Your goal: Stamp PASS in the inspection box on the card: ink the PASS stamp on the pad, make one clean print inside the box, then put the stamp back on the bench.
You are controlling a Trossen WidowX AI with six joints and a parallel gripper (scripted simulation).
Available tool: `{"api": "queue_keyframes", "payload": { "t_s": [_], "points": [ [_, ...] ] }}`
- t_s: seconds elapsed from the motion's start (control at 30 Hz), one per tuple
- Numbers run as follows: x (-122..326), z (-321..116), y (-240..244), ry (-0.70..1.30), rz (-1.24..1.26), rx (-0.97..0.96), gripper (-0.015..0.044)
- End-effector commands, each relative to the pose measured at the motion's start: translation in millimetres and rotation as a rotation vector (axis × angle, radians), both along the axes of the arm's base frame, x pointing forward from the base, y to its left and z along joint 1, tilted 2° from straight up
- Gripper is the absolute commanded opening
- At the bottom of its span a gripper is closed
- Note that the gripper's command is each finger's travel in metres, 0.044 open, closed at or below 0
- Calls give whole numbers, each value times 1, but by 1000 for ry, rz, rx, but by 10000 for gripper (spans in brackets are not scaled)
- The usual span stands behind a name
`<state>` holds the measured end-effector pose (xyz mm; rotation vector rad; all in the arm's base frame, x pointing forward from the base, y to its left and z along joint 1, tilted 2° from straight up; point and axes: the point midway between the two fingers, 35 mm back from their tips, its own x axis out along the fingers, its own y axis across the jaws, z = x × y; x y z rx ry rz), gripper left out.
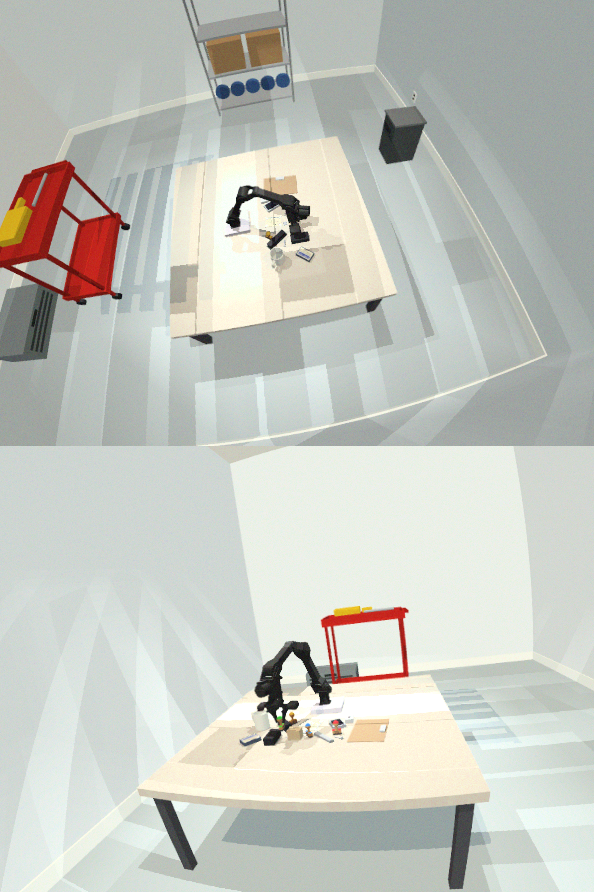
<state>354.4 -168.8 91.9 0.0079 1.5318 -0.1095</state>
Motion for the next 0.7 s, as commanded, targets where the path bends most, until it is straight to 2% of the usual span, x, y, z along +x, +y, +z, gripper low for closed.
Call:
{"api": "queue_keyframes", "payload": {
  "t_s": [0.0, 0.67],
  "points": [
    [-1, 3, 0, 2, -4, -4, 0],
    [-1, 13, 1, 1, -4, -8, 0]
  ]
}}
